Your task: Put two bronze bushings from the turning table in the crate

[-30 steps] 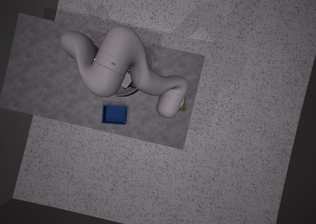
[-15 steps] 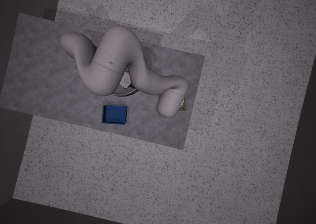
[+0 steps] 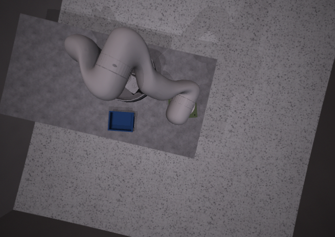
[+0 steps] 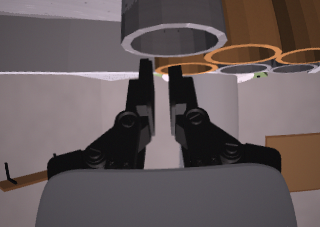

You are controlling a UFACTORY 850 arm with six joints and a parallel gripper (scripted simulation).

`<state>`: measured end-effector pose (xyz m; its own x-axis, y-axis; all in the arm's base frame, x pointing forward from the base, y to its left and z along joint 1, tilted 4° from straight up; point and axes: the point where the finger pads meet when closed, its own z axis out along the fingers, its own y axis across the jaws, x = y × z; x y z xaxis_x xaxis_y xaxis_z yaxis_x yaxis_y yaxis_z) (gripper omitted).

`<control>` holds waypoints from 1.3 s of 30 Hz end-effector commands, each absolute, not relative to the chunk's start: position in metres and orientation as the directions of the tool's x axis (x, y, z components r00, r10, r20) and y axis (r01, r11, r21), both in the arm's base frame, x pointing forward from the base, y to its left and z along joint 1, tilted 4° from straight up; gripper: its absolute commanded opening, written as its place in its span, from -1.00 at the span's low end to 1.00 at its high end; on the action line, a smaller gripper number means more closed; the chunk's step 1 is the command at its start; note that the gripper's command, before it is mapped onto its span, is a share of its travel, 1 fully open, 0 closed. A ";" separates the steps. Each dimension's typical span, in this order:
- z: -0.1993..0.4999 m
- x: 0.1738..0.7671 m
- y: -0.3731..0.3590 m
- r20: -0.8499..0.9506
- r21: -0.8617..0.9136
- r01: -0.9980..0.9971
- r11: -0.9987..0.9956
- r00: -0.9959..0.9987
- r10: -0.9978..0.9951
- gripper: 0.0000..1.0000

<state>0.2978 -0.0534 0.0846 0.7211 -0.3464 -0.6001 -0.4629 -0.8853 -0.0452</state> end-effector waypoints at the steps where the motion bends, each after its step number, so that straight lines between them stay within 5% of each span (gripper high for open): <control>1: 0.085 0.298 -0.054 -0.599 -0.046 -0.463 -0.885 0.722 -0.347 -0.79; 7: 0.085 0.298 -0.054 -0.599 -0.046 -0.463 -0.885 0.722 -0.347 -0.79; 8: 0.085 0.298 -0.054 -0.599 -0.046 -0.463 -0.885 0.722 -0.347 -1.00; 39: 0.085 0.298 -0.054 -0.599 -0.046 -0.463 -0.885 0.722 -0.347 -1.00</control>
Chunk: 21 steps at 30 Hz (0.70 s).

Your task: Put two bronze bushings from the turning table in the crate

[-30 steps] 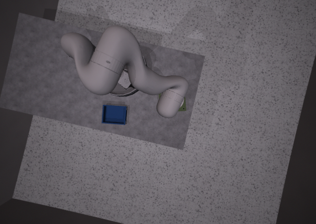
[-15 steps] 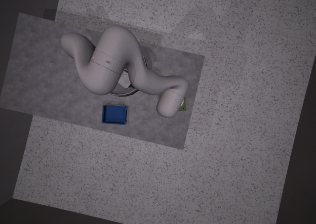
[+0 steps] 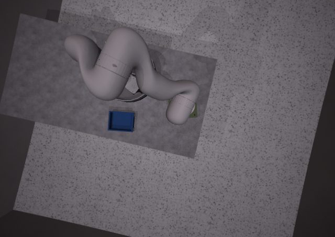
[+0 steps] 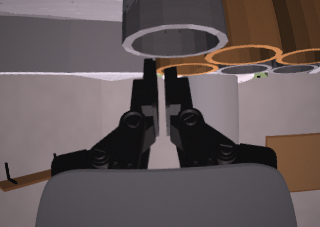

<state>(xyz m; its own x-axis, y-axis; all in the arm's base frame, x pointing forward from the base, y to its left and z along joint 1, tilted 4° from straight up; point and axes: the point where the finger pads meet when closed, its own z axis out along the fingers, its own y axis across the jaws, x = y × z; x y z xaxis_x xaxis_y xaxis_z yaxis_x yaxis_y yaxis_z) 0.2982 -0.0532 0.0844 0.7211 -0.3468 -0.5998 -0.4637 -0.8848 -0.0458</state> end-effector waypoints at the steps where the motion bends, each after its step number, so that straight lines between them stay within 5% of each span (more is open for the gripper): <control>1: 0.085 0.298 -0.054 -0.599 -0.046 -0.463 -0.885 0.722 -0.347 -1.00; 21: 0.096 0.298 -0.054 -0.599 -0.046 -0.463 -0.885 0.722 -0.347 -1.00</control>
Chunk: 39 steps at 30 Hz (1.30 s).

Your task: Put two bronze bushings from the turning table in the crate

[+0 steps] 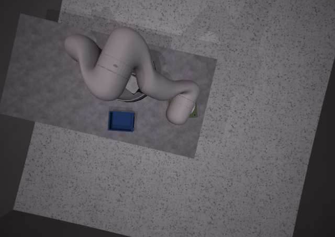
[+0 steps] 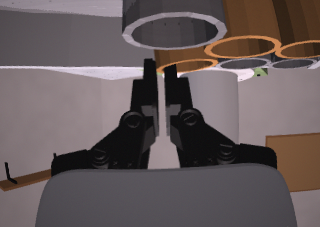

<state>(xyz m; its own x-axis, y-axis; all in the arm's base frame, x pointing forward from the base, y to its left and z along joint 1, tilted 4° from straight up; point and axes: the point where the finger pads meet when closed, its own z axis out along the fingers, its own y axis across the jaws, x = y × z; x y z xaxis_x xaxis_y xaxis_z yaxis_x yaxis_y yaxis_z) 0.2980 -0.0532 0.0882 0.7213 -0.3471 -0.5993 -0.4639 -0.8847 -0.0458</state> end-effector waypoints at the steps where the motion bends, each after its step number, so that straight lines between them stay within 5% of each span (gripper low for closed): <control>1: 0.100 0.297 -0.054 -0.599 -0.046 -0.463 -0.885 0.722 -0.347 -1.00; 31: 0.153 0.294 -0.055 -0.599 -0.046 -0.463 -0.885 0.722 -0.347 -1.00; 32: 0.153 0.294 -0.055 -0.599 -0.046 -0.463 -0.885 0.722 -0.347 -0.79; 39: 0.153 0.294 -0.055 -0.599 -0.046 -0.463 -0.885 0.722 -0.347 -0.79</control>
